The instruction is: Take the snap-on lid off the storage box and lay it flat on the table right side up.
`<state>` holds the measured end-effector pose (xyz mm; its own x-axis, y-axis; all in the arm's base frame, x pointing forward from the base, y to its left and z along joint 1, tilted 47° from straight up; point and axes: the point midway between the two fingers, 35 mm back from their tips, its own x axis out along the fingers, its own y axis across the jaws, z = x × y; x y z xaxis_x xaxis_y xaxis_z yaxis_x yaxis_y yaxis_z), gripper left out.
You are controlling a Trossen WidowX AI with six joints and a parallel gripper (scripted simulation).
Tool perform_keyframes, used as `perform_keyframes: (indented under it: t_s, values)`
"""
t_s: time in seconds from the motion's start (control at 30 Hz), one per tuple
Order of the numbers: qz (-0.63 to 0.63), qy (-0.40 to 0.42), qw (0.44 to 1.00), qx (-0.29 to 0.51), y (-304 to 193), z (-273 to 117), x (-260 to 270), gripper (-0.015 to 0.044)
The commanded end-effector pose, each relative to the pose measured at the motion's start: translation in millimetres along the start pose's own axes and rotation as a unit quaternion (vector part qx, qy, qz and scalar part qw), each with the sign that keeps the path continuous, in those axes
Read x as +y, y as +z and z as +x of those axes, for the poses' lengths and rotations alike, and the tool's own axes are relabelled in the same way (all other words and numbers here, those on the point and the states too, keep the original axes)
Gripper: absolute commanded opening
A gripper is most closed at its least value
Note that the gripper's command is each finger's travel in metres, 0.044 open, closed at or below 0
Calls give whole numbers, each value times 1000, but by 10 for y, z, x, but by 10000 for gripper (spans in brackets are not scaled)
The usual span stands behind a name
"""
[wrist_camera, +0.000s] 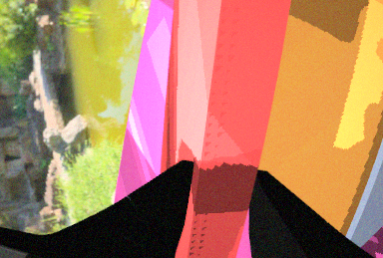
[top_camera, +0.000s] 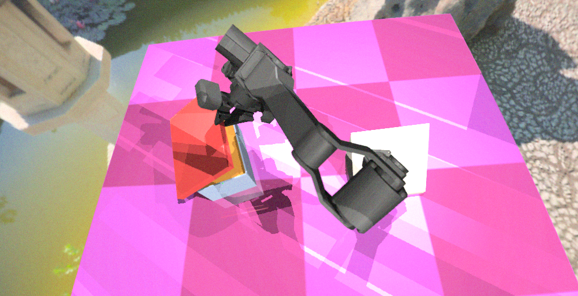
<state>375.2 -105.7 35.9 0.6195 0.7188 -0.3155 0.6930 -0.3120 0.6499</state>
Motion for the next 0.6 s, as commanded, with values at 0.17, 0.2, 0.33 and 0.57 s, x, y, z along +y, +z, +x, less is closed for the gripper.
perform_keyframes:
  t_s: [0.17, 0.2, 0.33, 0.57]
  values:
    - [-3, 4, 1000, 3, -9, -88, 111, 0]
    - [-3, 4, 1000, 3, -9, -96, 120, 0]
    - [-3, 4, 1000, 3, -8, -130, 160, 0]
    - [-2, 4, 1000, 3, -39, -140, 160, 0]
